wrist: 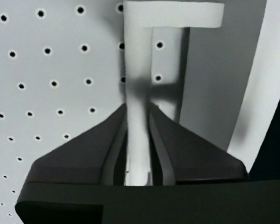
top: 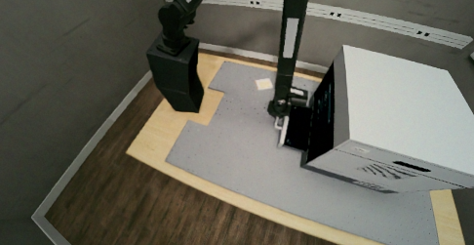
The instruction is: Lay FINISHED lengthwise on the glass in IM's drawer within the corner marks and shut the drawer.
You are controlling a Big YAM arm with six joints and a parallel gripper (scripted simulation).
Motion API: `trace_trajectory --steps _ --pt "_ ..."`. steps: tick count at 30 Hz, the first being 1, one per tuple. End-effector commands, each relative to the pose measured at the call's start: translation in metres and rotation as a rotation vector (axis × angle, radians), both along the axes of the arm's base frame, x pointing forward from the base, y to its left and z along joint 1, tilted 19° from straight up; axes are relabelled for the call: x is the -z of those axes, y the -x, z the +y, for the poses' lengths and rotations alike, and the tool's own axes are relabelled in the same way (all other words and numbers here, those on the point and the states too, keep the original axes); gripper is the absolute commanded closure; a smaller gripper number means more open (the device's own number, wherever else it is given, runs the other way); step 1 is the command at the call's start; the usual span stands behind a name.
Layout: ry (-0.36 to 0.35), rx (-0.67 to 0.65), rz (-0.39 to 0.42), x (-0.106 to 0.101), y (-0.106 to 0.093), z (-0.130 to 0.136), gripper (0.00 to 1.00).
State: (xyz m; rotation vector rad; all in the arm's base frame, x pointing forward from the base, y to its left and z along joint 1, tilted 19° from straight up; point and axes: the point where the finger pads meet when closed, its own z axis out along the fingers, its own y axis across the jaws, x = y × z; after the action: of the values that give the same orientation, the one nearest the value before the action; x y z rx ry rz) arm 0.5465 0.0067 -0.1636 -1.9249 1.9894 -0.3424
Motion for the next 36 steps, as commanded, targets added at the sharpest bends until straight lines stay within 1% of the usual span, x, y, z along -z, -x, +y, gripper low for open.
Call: trace_trajectory --steps 1,14,15,16,18,26,28,36 --pt "0.000 -0.001 0.011 -0.005 0.006 0.002 0.93" --pt "0.000 -0.001 0.011 -0.005 0.006 0.002 0.93" --pt "0.002 -0.012 0.026 -0.008 -0.003 0.001 0.93" --pt "0.003 -0.014 0.036 -0.008 -0.001 0.001 0.93" --pt "0.002 -0.011 0.050 -0.005 0.011 0.002 0.93" --pt "0.001 -0.011 0.045 -0.005 0.017 0.003 0.93" --pt "0.001 -0.011 0.025 -0.006 0.014 0.003 0.93" --pt "0.000 -0.009 0.032 0.000 0.027 0.004 0.93"
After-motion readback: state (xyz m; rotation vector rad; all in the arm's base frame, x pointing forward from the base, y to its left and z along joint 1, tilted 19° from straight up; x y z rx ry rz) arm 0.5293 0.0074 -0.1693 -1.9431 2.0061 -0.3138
